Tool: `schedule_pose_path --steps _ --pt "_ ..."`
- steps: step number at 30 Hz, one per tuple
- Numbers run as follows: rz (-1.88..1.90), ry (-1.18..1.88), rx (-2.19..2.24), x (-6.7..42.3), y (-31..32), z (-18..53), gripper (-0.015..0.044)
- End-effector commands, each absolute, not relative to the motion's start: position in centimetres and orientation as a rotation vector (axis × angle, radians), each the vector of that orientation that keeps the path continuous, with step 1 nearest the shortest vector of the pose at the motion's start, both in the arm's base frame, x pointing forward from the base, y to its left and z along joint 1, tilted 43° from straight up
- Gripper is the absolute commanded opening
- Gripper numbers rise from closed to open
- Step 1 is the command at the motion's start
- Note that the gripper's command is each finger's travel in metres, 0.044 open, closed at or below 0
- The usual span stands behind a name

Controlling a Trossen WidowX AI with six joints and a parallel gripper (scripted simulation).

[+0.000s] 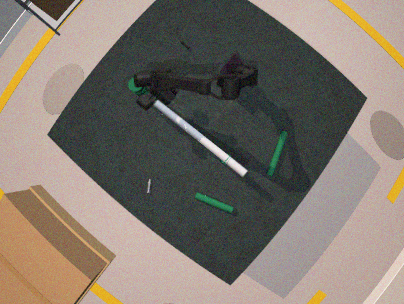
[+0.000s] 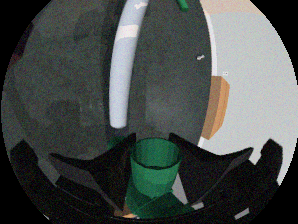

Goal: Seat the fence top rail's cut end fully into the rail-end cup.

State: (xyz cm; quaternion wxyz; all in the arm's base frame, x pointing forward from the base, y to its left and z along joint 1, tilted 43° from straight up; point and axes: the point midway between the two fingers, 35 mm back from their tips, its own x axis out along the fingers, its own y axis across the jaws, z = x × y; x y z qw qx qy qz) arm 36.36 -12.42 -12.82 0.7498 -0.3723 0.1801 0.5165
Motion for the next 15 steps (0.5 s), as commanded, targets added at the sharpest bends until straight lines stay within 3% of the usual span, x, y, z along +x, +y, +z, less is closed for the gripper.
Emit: schedule_pose_path --steps 1,15 --pt "1.118 0.412 -0.802 36.46 -12.53 -12.85 0.0" --pt "1.122 0.404 -0.803 36.47 -12.38 -12.87 0.0"
